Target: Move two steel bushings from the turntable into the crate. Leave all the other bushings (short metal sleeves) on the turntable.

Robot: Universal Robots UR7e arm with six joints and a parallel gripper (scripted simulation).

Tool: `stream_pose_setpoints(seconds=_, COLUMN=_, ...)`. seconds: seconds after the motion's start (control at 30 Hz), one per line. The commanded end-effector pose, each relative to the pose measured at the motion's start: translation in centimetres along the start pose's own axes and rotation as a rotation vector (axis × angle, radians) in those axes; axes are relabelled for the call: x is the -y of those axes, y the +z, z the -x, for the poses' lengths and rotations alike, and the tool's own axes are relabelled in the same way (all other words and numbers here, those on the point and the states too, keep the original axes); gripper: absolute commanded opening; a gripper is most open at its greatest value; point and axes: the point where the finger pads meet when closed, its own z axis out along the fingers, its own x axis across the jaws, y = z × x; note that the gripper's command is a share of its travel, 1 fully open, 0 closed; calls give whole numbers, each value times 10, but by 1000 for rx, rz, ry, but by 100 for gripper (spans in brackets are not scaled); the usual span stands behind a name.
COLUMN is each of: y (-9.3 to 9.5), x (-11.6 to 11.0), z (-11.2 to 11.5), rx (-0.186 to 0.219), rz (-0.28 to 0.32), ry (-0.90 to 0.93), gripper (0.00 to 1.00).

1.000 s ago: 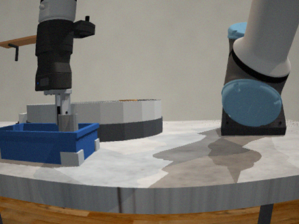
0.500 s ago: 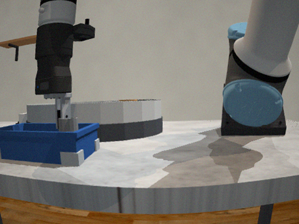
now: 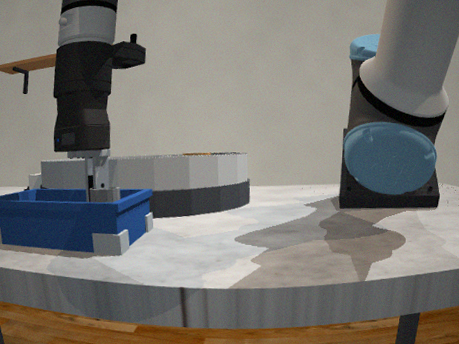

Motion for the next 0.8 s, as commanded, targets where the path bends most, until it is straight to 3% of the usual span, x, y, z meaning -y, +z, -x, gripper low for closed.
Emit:
stream_pose_setpoints(seconds=0.0, y=1, x=0, z=0, rx=1, rz=0, ry=0, gripper=0)
stream_pose_setpoints(seconds=0.77, y=12, x=0, z=0, rx=1, rz=0, ry=0, gripper=0)
